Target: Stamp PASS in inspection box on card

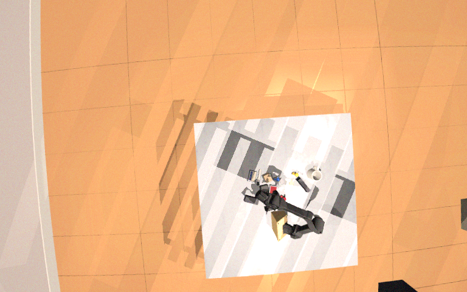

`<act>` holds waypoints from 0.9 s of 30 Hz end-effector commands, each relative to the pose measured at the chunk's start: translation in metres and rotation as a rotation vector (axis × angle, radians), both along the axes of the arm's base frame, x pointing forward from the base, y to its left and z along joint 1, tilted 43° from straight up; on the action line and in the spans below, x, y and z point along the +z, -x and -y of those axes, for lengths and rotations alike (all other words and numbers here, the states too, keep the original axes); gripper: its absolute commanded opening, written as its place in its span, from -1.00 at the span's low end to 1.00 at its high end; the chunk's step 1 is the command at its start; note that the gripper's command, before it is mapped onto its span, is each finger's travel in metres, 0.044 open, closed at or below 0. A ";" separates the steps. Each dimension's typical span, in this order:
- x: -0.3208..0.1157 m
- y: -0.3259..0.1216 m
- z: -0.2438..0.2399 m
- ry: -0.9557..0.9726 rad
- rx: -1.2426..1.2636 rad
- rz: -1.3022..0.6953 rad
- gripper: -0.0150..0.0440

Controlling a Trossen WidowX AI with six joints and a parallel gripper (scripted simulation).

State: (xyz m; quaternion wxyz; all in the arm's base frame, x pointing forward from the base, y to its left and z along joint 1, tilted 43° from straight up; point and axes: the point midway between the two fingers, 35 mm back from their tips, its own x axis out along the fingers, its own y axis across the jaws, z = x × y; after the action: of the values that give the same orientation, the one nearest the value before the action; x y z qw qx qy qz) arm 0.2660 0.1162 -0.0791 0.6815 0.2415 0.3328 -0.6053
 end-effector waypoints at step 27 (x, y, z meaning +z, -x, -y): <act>-0.037 -0.001 0.034 0.006 0.005 -0.005 -0.49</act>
State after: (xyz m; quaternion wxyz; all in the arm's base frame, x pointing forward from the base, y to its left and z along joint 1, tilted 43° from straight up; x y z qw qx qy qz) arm 0.2682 0.0868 -0.1123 0.6807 0.2424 0.3327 -0.6060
